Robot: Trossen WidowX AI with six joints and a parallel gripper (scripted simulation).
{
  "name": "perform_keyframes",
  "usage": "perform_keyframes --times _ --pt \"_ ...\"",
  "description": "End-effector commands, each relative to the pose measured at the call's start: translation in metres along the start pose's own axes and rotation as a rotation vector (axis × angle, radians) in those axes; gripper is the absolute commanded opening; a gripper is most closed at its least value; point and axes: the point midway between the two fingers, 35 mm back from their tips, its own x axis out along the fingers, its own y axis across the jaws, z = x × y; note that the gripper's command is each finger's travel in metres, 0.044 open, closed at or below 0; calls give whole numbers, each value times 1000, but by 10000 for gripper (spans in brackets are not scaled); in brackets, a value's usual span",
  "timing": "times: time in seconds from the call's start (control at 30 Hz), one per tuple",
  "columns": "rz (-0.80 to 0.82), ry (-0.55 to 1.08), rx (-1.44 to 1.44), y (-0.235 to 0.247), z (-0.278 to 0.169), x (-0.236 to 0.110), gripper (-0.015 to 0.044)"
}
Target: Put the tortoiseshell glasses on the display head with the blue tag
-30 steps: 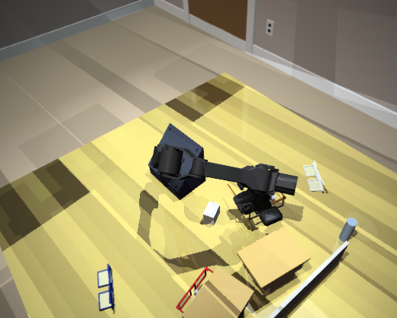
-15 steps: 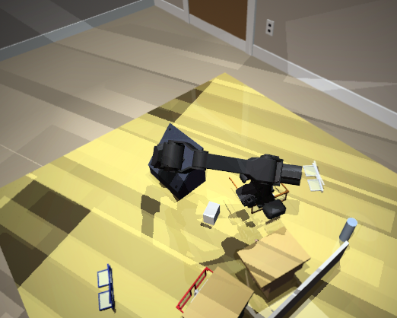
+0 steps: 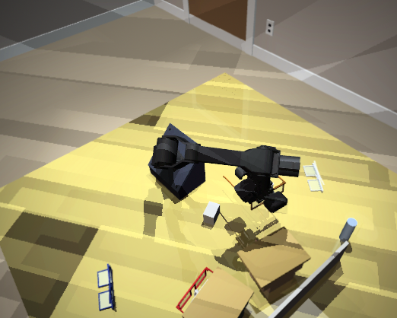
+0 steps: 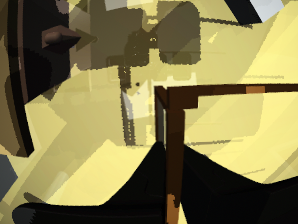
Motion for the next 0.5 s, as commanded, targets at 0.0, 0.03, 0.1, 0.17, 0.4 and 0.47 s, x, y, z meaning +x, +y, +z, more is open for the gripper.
perform_keyframes --times 0.0,0.03,0.1,0.17,0.4,0.47 --pt "27 20 -120 1 14 -15 0" --pt "33 23 -150 1 17 -18 0" --pt "45 28 -211 1 23 -24 0" --pt "58 32 -272 1 29 -29 0" --pt "105 41 -485 -1 50 -46 0" --pt "119 42 -546 -1 56 -51 0"
